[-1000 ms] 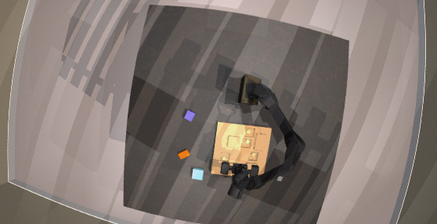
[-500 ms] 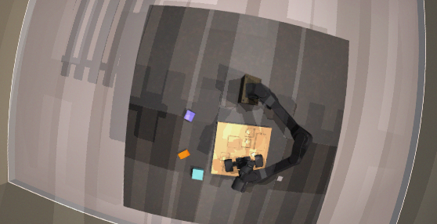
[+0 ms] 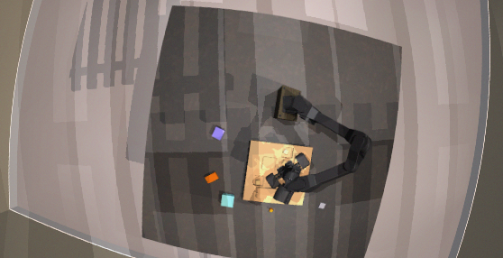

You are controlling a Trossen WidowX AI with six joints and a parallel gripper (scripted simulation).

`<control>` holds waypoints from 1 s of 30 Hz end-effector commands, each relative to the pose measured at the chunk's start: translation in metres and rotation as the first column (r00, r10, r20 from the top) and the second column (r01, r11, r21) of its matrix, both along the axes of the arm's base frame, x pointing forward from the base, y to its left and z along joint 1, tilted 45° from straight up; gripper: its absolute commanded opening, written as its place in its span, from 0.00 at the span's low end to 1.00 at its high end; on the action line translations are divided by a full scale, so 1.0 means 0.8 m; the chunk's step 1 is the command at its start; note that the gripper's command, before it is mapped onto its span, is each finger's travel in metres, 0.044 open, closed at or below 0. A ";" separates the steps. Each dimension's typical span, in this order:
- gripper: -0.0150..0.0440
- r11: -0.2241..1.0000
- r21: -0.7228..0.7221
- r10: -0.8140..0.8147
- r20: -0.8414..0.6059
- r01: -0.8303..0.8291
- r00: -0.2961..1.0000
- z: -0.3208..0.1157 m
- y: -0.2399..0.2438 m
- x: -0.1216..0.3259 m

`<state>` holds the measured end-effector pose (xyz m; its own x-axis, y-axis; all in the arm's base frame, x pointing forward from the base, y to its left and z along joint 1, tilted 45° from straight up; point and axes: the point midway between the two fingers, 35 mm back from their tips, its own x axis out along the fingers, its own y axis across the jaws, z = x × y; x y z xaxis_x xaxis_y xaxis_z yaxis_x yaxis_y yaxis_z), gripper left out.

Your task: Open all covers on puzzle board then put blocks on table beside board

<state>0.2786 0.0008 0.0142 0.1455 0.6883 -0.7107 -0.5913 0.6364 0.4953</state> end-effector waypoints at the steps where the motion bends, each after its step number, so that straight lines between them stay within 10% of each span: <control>1: 0.25 0.996 -0.026 0.091 0.081 -0.089 0.993 -0.001 0.008 -0.028; 30: 0.25 0.976 -0.065 0.214 0.191 -0.206 0.958 -0.049 0.063 -0.063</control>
<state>0.2286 0.0487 -0.0225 0.1387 0.6829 -0.7172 -0.8001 0.5041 0.3252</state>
